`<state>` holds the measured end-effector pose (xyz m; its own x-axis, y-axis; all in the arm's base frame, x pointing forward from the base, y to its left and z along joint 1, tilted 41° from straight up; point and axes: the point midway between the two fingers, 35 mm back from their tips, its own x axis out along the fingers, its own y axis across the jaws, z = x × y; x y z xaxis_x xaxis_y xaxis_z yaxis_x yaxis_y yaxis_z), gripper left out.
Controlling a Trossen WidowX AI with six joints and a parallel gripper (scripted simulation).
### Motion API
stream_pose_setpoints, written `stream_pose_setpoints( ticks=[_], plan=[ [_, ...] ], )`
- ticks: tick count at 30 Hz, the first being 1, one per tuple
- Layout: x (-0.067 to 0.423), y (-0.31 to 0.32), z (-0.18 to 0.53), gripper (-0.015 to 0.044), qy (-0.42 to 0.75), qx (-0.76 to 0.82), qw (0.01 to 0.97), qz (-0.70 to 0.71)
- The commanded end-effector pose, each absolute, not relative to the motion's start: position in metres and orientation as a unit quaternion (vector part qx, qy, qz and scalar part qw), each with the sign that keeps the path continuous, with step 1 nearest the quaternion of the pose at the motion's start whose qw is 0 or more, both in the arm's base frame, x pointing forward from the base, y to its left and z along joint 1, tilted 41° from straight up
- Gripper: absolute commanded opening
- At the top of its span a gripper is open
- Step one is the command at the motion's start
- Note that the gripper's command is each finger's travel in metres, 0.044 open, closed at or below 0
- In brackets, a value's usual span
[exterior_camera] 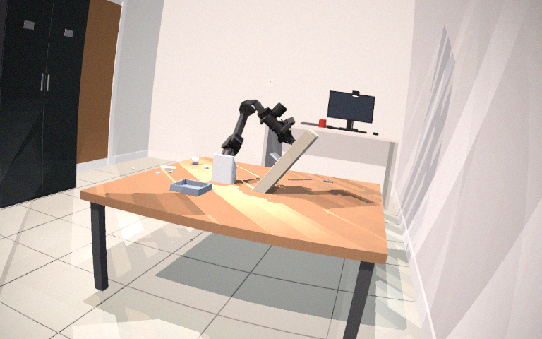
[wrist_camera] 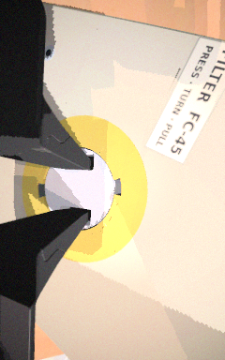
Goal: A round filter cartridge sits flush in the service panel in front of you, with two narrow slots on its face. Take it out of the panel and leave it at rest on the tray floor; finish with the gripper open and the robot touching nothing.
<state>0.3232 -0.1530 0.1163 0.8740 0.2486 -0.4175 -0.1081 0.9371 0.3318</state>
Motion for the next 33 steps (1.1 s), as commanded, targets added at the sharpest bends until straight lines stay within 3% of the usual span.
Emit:
stream_pose_setpoints(
  ticks=[1, 7, 10, 33],
  plan=[
    [0.3235, -0.1525, 0.1163, 0.0097, 0.233, 0.15, 0.956, 0.094],
    [0.3235, -0.1525, 0.1163, 0.0057, 0.233, 0.15, 0.956, 0.094],
    [0.3235, -0.1525, 0.1163, 0.0, 0.233, 0.15, 0.956, 0.094],
    [0.3281, -0.1517, 0.1137, 0.0, 0.252, 0.476, 0.843, 0.002]
  ],
)
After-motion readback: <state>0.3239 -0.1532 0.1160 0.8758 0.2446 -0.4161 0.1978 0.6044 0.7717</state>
